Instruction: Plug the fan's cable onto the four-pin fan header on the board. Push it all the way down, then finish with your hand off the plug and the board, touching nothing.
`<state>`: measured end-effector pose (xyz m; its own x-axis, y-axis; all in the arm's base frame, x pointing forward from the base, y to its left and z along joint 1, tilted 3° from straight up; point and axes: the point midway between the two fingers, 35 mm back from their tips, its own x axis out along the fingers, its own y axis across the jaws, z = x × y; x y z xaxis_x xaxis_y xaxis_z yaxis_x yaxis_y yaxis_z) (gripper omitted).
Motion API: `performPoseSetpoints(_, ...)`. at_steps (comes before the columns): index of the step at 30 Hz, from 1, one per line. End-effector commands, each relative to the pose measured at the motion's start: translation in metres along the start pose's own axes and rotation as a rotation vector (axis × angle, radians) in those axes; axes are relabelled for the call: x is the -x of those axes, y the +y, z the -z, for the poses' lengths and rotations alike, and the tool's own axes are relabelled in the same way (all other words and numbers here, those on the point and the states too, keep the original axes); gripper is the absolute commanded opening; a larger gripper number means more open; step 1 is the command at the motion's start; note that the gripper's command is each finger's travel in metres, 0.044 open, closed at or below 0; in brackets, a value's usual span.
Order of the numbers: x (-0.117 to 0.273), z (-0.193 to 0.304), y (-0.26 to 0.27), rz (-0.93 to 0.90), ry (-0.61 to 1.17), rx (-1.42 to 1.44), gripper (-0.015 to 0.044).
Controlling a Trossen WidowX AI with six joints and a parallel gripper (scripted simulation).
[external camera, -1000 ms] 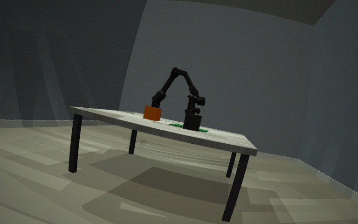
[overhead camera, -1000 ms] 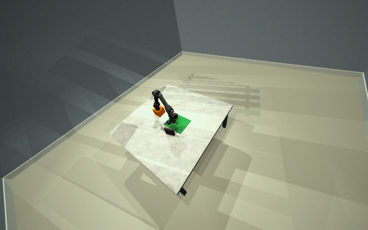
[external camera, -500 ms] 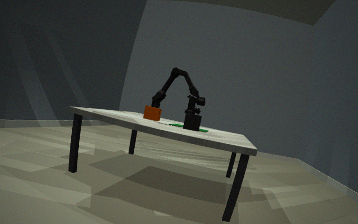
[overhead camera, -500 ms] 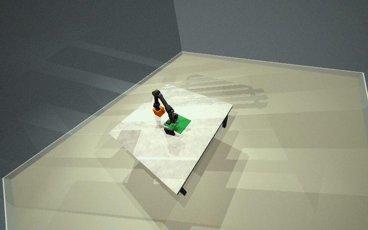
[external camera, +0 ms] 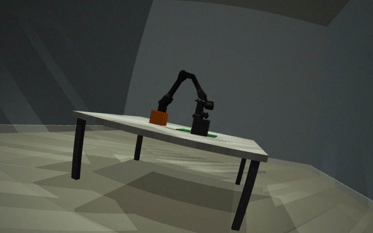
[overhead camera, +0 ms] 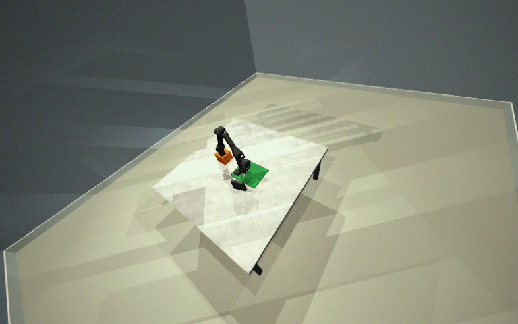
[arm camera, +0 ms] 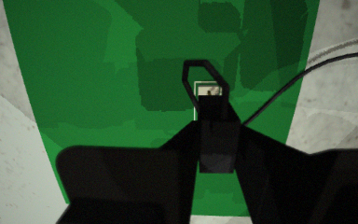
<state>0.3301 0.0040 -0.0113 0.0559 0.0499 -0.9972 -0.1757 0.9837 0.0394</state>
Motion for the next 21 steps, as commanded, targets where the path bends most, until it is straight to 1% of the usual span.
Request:
performPoseSetpoints(1,-0.0002,-0.0003,0.0007,-0.005,-0.003,0.005,0.0)
performPoseSetpoints(21,-0.0046,-0.0009,0.0007,-0.005,-0.003,0.006,0.0)
